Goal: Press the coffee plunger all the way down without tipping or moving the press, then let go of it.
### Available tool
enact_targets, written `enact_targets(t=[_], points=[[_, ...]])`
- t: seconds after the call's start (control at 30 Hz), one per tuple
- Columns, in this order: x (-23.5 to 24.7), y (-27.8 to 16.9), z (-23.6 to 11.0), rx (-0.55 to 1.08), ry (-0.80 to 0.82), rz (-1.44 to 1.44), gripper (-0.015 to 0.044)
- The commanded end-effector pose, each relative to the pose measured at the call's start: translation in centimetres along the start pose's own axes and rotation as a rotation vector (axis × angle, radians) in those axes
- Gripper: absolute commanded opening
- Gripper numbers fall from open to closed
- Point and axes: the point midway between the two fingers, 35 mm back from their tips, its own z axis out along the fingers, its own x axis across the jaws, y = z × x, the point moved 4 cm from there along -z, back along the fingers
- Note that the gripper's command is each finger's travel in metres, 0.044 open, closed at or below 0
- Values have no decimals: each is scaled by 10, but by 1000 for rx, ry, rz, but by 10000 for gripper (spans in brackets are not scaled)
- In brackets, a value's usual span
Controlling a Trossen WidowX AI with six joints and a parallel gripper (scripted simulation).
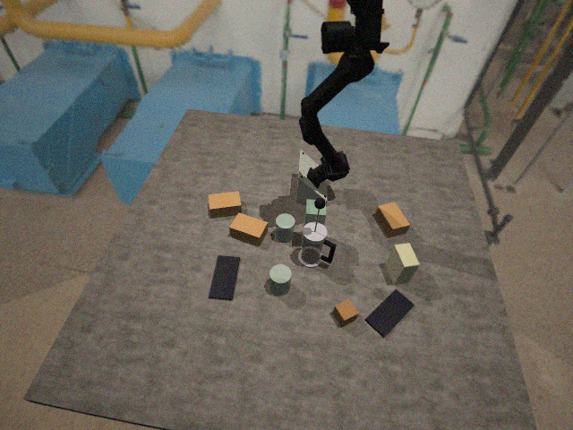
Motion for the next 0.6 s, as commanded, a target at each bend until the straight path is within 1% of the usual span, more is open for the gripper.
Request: enact_targets(t=[0.0,0.03,0.27,0.43,0.53,0.57], points=[[2,2,1,-4,6,2,426],[5,4,2,-9,15,5,440],[42,25,10,-41,110,54,440],[60,34,12,-48,152,54,440],[84,39,12,-41,201,63,440],[85,40,12,-41,206,69,440]])
